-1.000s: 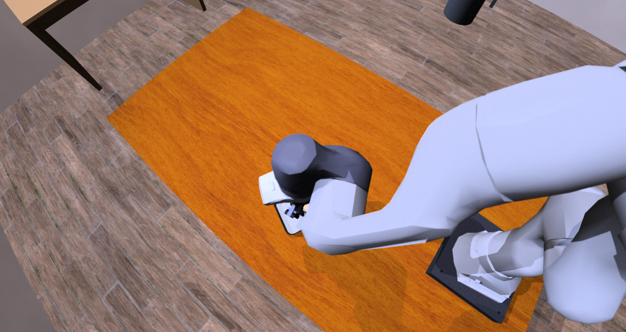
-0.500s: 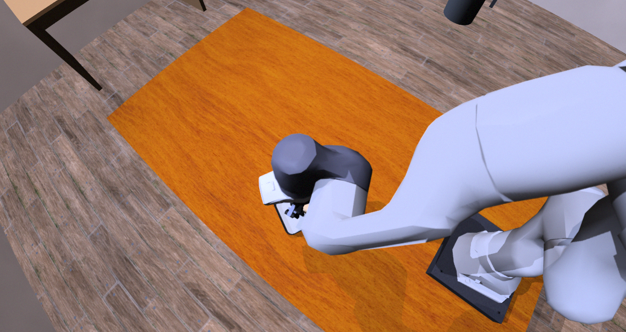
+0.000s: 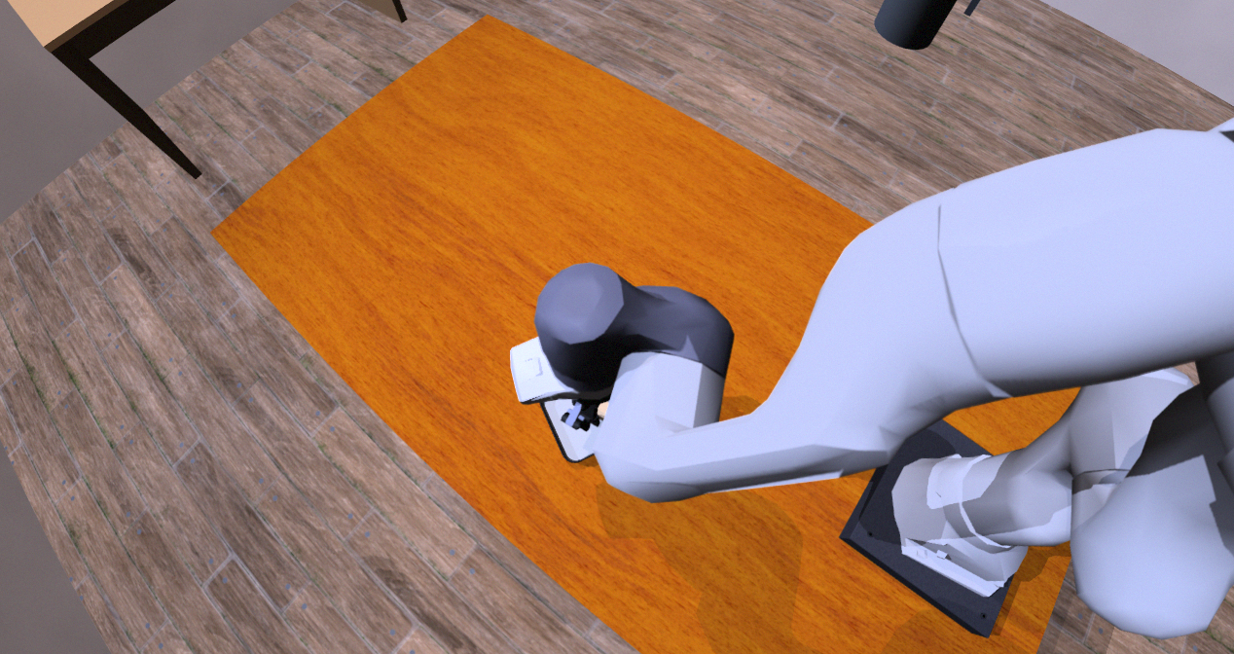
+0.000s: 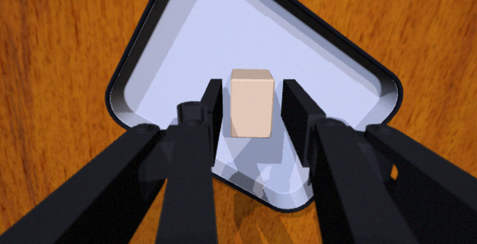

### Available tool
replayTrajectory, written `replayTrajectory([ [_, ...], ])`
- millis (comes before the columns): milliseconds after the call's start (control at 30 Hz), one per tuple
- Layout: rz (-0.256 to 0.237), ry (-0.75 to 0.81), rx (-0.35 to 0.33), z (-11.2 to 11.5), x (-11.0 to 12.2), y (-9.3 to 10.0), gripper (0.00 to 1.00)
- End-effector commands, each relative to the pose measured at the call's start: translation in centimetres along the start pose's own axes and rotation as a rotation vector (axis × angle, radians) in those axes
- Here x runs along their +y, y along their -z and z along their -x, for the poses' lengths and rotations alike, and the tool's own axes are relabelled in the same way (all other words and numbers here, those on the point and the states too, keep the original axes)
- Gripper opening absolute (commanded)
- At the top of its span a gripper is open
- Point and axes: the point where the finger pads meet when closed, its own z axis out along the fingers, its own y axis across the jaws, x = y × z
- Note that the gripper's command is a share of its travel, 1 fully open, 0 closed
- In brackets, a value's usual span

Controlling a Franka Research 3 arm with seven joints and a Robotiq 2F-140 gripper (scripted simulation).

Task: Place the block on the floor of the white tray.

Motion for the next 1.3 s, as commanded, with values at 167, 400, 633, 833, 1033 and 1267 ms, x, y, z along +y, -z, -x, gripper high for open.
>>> replayTrajectory([
  [167, 0.001, -0.002, 0.0, 0.0, 0.0, -0.1, 0.35],
  [400, 0.001, -0.002, 0.0, 0.0, 0.0, 0.7, 0.35],
  [633, 0.001, -0.002, 0.0, 0.0, 0.0, 2.6, 0.35],
  [833, 0.001, -0.002, 0.0, 0.0, 0.0, 3.9, 0.35],
  [1033, 0.001, -0.002, 0.0, 0.0, 0.0, 5.5, 0.35],
  [1267, 0.001, -0.002, 0.0, 0.0, 0.0, 6.1, 0.35],
])
